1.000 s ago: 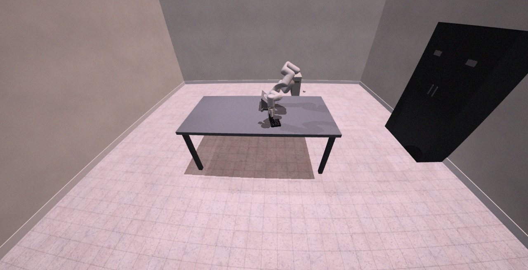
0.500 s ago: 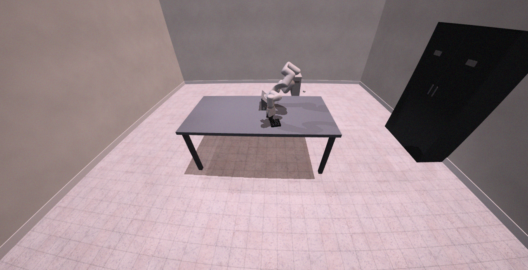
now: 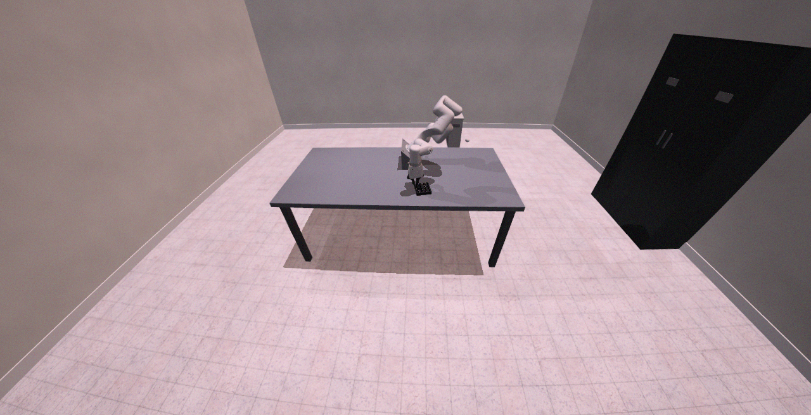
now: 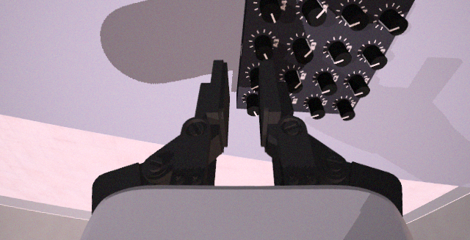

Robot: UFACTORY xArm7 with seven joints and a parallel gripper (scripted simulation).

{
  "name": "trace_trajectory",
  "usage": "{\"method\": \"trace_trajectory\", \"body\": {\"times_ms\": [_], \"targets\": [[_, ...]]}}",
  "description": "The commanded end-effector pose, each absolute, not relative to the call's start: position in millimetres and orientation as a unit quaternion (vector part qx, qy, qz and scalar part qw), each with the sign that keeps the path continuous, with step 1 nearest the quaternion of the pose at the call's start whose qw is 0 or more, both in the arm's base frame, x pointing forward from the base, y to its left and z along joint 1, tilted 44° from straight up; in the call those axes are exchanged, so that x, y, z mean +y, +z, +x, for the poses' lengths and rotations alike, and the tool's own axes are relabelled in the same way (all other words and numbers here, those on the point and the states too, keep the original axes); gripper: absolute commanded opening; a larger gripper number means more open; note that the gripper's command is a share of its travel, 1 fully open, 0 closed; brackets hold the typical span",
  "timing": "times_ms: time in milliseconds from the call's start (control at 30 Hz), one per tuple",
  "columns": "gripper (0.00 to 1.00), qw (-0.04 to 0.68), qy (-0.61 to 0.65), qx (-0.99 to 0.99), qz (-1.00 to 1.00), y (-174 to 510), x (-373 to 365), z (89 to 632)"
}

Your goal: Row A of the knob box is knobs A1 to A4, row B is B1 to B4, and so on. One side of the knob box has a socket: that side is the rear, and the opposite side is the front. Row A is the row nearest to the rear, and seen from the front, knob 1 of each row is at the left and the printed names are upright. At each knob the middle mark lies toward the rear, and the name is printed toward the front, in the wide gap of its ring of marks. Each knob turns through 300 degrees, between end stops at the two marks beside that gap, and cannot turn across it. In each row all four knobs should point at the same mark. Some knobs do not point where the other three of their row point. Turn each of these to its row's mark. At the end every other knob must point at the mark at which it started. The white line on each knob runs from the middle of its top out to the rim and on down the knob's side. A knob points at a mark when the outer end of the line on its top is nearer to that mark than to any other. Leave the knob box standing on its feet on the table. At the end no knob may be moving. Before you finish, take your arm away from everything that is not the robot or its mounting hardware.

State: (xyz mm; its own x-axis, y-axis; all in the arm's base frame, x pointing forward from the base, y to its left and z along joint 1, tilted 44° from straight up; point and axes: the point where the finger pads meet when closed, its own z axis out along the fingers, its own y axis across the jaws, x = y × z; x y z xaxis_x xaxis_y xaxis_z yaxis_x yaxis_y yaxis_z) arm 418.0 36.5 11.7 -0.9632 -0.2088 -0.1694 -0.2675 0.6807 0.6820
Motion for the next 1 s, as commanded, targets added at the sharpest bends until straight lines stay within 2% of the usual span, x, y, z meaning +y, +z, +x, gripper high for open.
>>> {"method": "trace_trajectory", "body": {"times_ms": [0, 967], "targets": [[0.19, 0.007, 0.377, 0.924, -0.059, 13, 34, 419], [0.19, -0.141, 0.348, 0.865, 0.334, 25, 29, 425]]}}
